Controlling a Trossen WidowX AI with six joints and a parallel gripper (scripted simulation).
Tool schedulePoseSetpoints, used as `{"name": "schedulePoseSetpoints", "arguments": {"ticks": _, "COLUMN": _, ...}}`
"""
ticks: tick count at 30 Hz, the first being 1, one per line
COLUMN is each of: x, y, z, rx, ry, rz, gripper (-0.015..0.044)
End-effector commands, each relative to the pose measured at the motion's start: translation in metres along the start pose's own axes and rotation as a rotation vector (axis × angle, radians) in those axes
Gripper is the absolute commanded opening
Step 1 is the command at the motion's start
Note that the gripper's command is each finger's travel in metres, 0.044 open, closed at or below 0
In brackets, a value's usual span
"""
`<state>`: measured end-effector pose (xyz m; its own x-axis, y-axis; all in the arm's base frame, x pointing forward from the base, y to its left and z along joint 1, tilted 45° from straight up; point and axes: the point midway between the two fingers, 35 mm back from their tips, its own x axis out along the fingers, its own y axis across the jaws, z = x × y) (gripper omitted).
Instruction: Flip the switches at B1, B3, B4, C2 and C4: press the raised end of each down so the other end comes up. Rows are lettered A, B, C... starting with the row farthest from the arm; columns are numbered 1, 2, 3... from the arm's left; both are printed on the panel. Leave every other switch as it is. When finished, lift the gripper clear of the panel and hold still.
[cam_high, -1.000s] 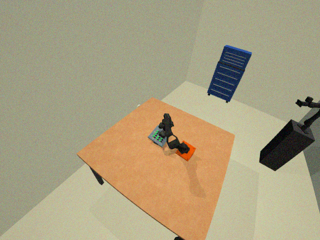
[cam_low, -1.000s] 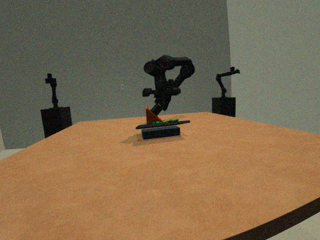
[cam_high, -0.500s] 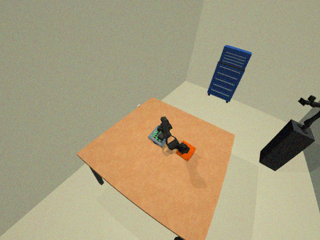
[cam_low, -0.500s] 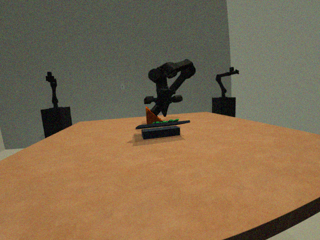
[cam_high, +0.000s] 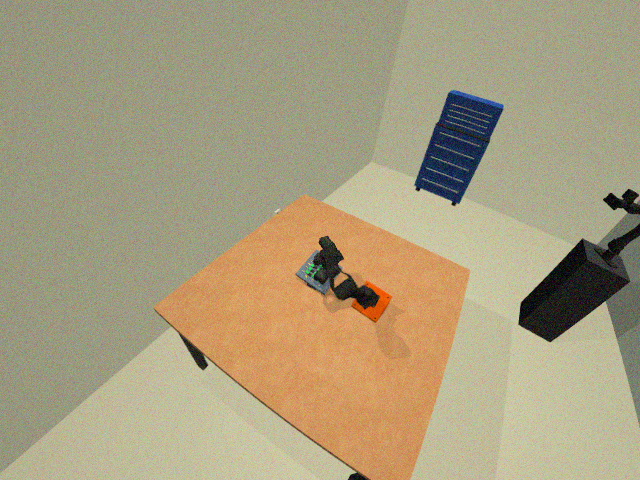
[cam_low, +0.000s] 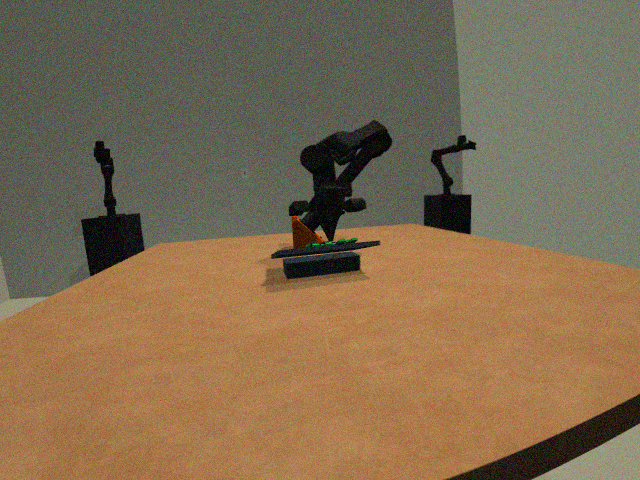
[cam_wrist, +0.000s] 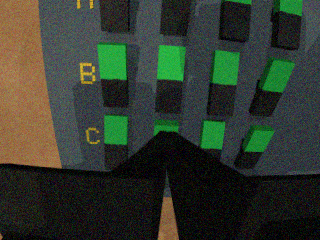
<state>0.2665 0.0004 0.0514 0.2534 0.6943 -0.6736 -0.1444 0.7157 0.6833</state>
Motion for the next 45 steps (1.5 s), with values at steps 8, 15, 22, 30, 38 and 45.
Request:
{"name": "schedulePoseSetpoints", "arguments": {"ticks": 8, "x": 0.0019, "y": 0.0004, "z": -0.0003, "rx": 0.007, "ry": -0.002, "rz": 0.004, "gripper": 0.0000}}
{"name": "schedulePoseSetpoints", "arguments": {"ticks": 15, "x": 0.0019, "y": 0.0004, "z": -0.0003, "rx": 0.007, "ry": -0.002, "rz": 0.004, "gripper": 0.0000}}
{"name": "schedulePoseSetpoints", "arguments": {"ticks": 22, "x": 0.0026, "y": 0.0004, "z": -0.0002, "rx": 0.007, "ry": -0.002, "rz": 0.004, "gripper": 0.0000}}
{"name": "schedulePoseSetpoints", "arguments": {"ticks": 30, "x": 0.0037, "y": 0.0004, "z": -0.0002, "rx": 0.007, "ry": -0.002, "rz": 0.004, "gripper": 0.0000}}
{"name": "schedulePoseSetpoints", "arguments": {"ticks": 38, "x": 0.0047, "y": 0.0004, "z": -0.0002, "rx": 0.007, "ry": -0.002, "rz": 0.004, "gripper": 0.0000}}
{"name": "schedulePoseSetpoints", "arguments": {"ticks": 45, "x": 0.0057, "y": 0.0004, "z": -0.0001, "rx": 0.007, "ry": -0.002, "rz": 0.004, "gripper": 0.0000}}
